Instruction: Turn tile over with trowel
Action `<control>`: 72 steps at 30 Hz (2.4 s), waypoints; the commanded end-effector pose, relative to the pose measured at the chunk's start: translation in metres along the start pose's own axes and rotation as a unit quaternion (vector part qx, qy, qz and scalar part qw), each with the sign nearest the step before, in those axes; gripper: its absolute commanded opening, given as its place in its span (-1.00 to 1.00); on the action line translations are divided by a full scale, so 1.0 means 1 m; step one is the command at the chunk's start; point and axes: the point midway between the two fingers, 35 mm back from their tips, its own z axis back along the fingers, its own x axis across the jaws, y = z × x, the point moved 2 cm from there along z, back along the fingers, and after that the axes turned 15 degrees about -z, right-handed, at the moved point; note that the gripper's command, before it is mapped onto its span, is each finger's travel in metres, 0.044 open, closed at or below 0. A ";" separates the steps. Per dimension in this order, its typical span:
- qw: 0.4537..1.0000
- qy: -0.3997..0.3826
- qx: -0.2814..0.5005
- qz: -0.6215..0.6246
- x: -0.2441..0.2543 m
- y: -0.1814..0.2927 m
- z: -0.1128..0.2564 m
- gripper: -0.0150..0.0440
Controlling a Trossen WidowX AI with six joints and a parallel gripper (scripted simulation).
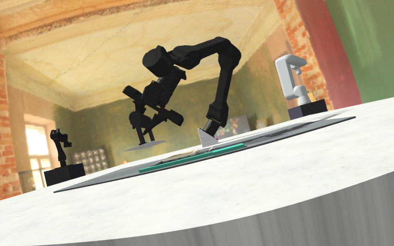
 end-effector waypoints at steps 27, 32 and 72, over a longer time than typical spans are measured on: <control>0.981 0.087 0.128 -0.117 -0.050 0.019 -0.063 -0.49; 0.981 0.087 0.128 -0.117 -0.048 0.020 -0.064 -0.49; 0.981 0.085 0.128 -0.117 -0.025 0.025 -0.089 0.53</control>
